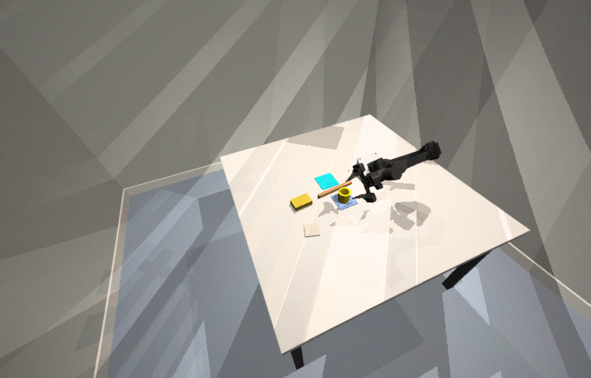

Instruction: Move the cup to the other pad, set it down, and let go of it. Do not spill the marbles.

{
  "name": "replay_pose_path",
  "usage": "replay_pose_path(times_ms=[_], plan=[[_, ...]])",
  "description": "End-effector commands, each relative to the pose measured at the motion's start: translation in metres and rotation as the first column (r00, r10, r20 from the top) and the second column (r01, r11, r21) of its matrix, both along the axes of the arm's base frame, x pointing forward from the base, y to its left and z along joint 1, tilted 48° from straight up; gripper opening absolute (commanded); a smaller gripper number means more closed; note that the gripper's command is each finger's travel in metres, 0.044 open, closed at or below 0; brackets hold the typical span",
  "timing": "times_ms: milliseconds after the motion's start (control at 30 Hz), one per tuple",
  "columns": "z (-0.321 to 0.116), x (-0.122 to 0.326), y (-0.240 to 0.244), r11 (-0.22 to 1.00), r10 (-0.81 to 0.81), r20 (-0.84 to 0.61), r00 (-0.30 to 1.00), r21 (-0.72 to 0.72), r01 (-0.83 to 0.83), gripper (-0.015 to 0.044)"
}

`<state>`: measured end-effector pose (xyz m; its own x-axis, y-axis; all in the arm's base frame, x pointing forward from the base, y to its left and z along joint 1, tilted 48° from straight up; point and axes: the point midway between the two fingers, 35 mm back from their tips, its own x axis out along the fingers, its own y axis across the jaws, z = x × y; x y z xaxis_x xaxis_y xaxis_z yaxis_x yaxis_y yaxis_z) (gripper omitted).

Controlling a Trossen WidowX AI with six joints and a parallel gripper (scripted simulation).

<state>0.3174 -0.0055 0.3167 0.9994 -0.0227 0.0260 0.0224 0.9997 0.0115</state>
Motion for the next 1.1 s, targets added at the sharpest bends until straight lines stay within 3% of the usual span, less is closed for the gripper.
replay_pose_path(times_ms=[0,167,267,367,467,600,1067], plan=[[-0.004,0.002,0.0,1.0,0.003,-0.019,1.0,0.005,-0.003,0.0374],[-0.106,0.02,-0.012,0.976,0.097,-0.484,0.87,0.218,0.012,0.0243],[-0.165,0.005,-0.018,0.906,0.205,-0.714,0.669,0.397,0.146,0.0167],[-0.206,-0.023,-0.016,0.765,0.359,-0.825,0.436,0.528,0.37,0.0167],[-0.224,-0.054,-0.009,0.546,0.543,-0.807,0.23,0.548,0.634,0.0167],[-0.22,-0.078,-0.002,0.249,0.743,-0.662,0.095,0.405,0.88,0.0167],[-0.221,-0.083,0.0,0.234,0.752,-0.653,0.091,0.393,0.889,0.0167]])
